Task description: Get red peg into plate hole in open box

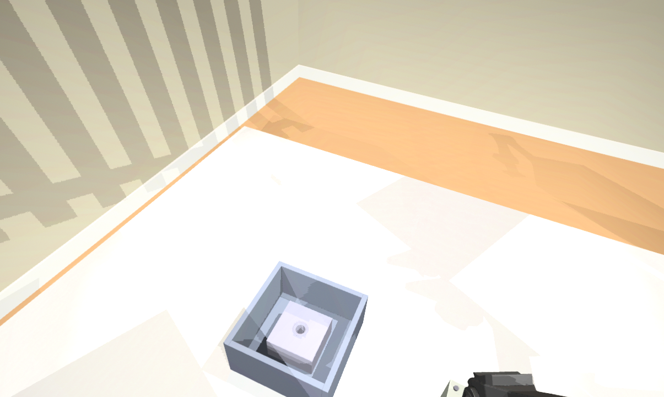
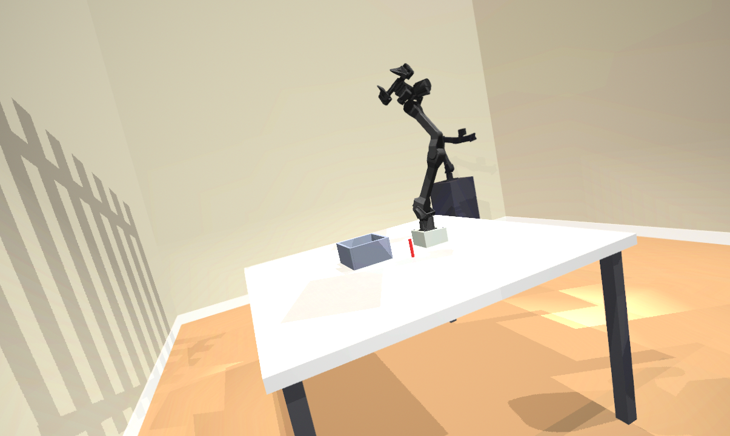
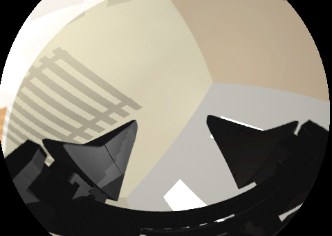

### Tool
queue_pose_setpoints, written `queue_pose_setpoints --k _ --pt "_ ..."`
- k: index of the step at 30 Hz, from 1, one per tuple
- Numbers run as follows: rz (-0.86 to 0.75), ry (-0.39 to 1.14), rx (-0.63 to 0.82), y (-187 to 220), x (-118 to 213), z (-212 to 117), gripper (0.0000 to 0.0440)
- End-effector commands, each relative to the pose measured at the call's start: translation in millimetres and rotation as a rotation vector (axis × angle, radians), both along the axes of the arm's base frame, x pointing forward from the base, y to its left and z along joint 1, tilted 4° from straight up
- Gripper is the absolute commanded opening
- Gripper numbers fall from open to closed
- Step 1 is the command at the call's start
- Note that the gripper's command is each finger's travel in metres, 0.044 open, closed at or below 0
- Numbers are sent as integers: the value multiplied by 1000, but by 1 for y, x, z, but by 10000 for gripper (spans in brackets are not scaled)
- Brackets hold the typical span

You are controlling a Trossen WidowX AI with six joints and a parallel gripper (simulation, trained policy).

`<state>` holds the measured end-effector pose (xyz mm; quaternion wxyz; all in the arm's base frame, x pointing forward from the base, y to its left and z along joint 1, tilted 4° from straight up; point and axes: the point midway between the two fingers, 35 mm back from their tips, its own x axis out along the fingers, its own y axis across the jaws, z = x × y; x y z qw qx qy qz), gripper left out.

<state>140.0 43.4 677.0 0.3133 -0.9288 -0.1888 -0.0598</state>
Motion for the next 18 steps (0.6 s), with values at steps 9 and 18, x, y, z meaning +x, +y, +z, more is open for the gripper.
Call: queue_pose_setpoints --k 9,18 --pt "-5 -13 308 -64 18 1 440" --pt "-17 -8 621 -124 35 -10 440"
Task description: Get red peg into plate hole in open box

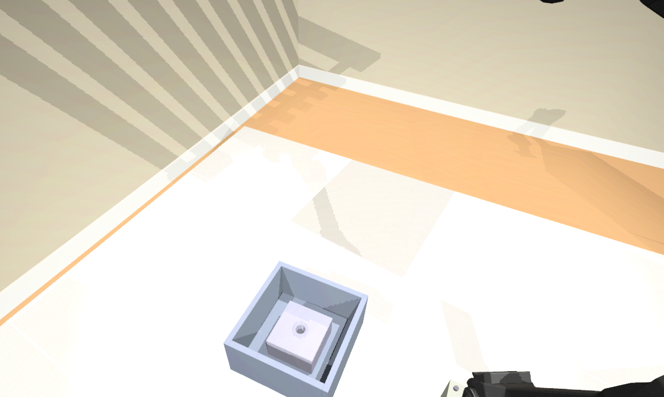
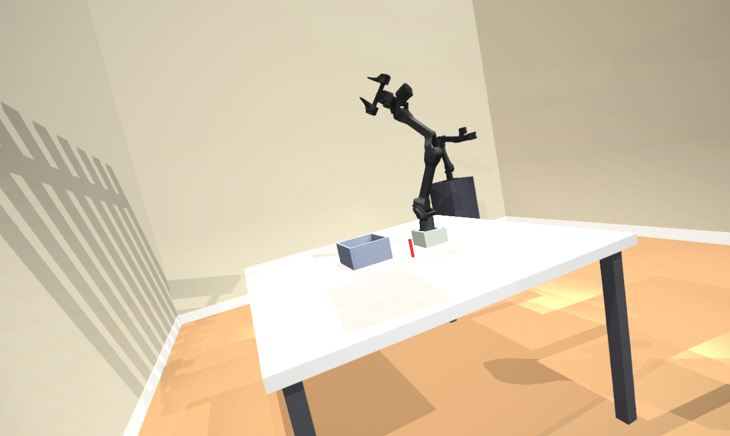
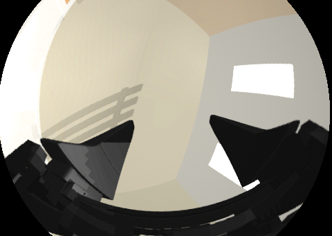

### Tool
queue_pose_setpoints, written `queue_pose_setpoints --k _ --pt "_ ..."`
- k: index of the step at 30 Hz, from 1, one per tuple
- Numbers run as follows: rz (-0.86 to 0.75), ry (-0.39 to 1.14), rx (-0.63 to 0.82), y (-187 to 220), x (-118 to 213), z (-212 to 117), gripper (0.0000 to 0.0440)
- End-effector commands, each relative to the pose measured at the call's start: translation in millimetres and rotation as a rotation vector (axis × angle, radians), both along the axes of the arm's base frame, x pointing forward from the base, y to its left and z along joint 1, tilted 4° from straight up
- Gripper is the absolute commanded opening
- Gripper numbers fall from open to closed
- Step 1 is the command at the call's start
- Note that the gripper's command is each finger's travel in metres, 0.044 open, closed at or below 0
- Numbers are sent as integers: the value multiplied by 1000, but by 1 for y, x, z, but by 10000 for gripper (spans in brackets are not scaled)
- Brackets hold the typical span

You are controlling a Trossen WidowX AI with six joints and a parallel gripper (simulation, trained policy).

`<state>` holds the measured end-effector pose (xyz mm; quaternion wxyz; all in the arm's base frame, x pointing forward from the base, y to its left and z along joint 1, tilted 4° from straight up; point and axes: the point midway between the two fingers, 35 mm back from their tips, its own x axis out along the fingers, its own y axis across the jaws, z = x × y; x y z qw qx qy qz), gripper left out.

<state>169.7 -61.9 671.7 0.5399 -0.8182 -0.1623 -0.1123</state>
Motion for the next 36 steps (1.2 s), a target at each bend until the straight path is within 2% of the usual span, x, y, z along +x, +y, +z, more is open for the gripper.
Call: queue_pose_setpoints --k 1,18,36 --pt "-5 2 137 -25 8 -7 440" --pt "-67 40 722 -129 42 -66 440" --pt "-183 151 1324 -197 82 -175 440"
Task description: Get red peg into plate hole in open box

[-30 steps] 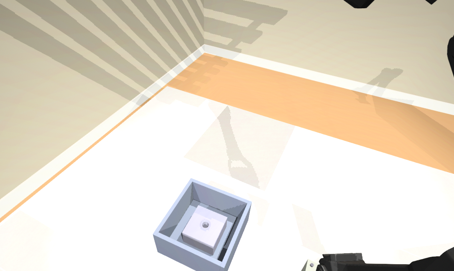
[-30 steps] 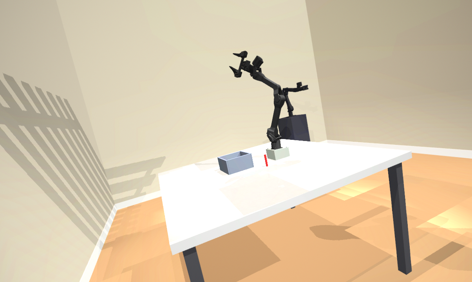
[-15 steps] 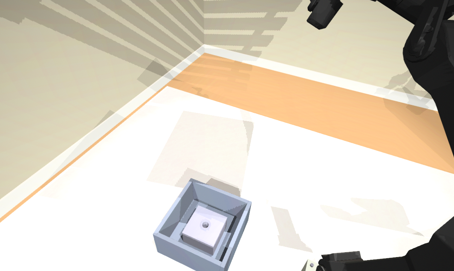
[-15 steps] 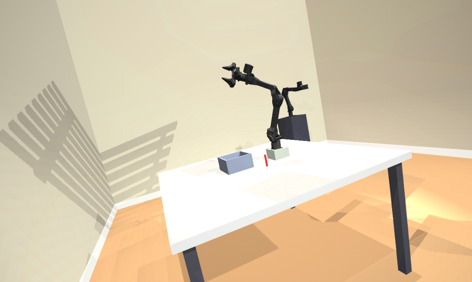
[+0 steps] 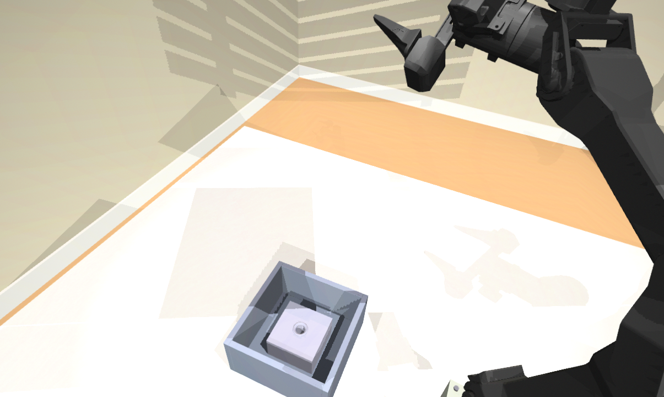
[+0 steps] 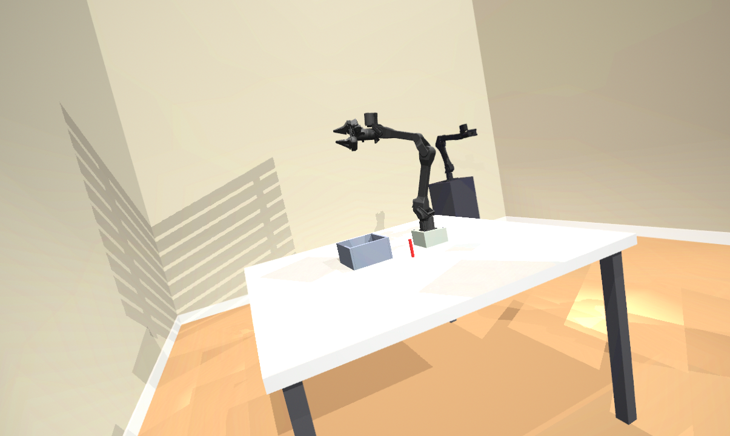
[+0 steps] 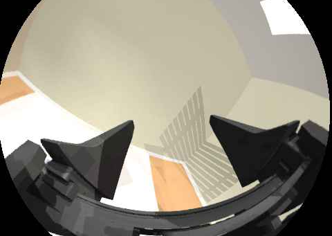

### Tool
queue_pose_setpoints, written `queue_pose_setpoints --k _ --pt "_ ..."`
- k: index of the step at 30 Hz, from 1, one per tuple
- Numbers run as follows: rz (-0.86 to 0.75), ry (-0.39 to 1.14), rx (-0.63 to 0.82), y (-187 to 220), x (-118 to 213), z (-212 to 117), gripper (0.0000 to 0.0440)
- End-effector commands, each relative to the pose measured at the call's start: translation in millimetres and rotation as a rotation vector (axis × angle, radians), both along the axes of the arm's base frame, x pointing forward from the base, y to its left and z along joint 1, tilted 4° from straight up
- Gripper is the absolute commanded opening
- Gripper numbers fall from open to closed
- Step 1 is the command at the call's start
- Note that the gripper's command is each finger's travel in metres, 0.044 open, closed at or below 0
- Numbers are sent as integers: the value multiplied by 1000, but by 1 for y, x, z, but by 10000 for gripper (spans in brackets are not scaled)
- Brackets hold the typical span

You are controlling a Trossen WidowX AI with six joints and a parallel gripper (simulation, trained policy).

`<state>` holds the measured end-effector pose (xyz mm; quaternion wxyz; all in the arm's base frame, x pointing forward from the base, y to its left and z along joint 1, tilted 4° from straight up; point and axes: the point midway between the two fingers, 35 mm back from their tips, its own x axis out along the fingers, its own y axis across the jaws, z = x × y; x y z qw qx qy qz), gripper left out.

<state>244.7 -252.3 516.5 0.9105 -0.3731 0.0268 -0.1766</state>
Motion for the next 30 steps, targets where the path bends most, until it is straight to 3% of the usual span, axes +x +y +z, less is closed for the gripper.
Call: queue_pose_setpoints --k 1,15,30 --pt "-16 35 130 -8 10 -27 440" --pt "-77 211 574 -6 44 -129 440" --pt "-186 477 994 53 70 -231 440"
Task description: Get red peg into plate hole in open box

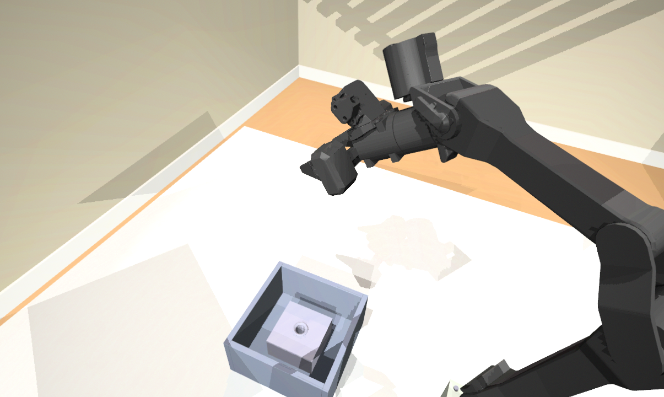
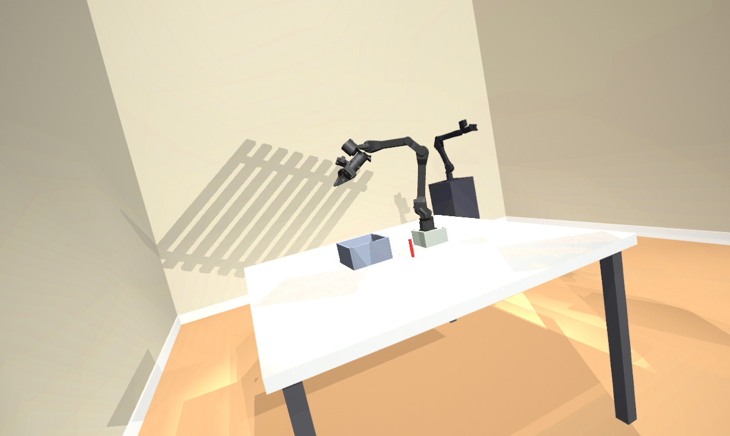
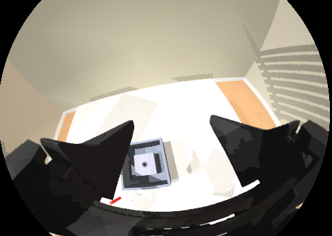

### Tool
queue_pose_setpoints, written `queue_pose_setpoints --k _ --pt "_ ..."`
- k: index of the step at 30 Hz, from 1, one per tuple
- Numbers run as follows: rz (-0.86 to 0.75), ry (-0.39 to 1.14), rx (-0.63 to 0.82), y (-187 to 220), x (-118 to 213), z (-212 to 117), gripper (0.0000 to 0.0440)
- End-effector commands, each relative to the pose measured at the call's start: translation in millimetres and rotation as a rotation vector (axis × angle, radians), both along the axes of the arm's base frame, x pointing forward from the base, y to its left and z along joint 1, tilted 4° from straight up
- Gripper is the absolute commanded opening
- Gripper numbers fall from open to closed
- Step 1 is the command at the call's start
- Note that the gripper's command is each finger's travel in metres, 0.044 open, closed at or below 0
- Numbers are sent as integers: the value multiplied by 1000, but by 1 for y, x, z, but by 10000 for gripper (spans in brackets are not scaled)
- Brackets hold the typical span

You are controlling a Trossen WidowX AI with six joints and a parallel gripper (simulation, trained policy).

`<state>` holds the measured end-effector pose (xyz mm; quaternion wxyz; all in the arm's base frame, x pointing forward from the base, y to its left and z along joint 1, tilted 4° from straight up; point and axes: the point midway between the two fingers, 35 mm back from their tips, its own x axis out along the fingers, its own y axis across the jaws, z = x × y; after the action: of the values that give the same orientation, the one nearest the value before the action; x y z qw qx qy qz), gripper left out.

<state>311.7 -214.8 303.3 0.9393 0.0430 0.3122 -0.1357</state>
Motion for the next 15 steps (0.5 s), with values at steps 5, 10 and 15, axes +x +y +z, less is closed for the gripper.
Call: queue_pose_setpoints --k 5,10,15 --pt "-49 174 192 46 6 -48 440" --pt "-92 298 295 80 4 -74 440" --pt "-151 431 376 118 -4 -98 440"
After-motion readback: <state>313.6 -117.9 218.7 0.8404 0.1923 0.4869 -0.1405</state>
